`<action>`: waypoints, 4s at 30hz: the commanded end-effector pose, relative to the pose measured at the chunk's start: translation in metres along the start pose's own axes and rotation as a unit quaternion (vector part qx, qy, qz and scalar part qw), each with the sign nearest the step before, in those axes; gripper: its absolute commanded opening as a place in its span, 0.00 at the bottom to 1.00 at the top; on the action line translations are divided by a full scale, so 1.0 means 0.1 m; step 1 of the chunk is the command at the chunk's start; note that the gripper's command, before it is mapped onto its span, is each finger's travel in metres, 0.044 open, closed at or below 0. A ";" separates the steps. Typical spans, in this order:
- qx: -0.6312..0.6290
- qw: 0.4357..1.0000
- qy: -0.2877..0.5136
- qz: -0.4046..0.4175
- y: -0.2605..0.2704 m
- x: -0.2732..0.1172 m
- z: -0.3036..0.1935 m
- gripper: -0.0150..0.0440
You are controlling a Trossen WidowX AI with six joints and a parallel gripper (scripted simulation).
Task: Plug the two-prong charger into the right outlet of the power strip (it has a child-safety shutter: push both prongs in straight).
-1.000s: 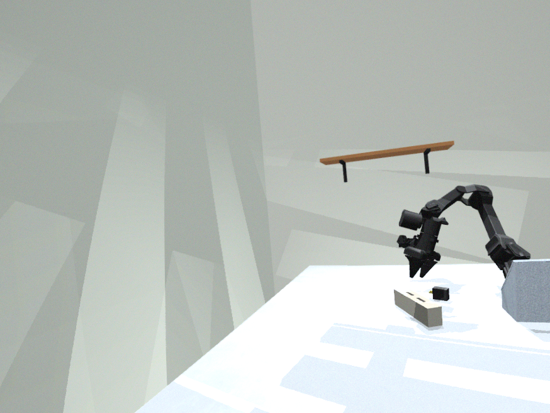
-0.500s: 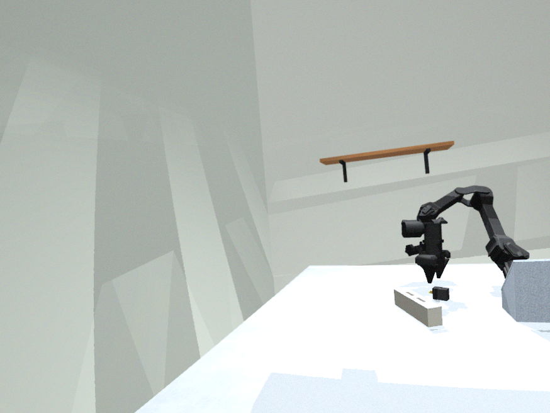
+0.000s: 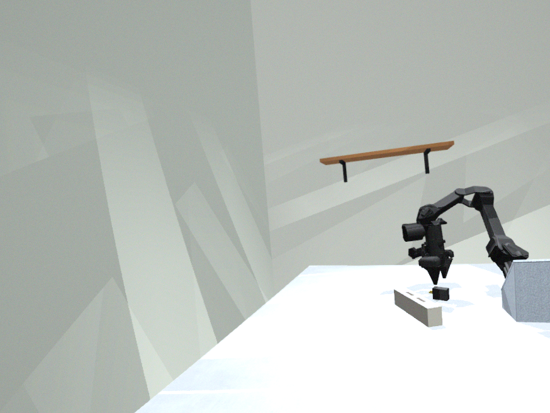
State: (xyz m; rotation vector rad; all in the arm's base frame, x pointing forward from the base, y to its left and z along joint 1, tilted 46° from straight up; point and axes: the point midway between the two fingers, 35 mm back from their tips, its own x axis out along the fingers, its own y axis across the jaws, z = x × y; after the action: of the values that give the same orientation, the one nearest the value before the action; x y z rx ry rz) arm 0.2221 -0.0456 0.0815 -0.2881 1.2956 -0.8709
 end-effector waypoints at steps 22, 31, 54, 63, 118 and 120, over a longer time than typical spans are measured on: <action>-0.004 1.000 0.001 -0.001 0.00 0.36 0.01 1.00; -0.004 1.000 0.001 -0.002 -0.01 0.50 0.01 1.00; 0.003 1.000 -0.001 0.000 -0.02 0.53 0.04 0.43; 0.001 1.000 0.000 0.002 0.00 0.39 0.03 0.25; -0.312 0.950 -0.001 -0.021 0.43 0.32 -0.20 0.25; -0.327 0.945 -0.001 -0.022 0.45 0.34 -0.21 0.25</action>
State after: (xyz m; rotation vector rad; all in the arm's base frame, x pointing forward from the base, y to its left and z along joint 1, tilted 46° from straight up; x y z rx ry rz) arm 0.2239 -0.0334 0.0292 -0.7847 1.5276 -0.4856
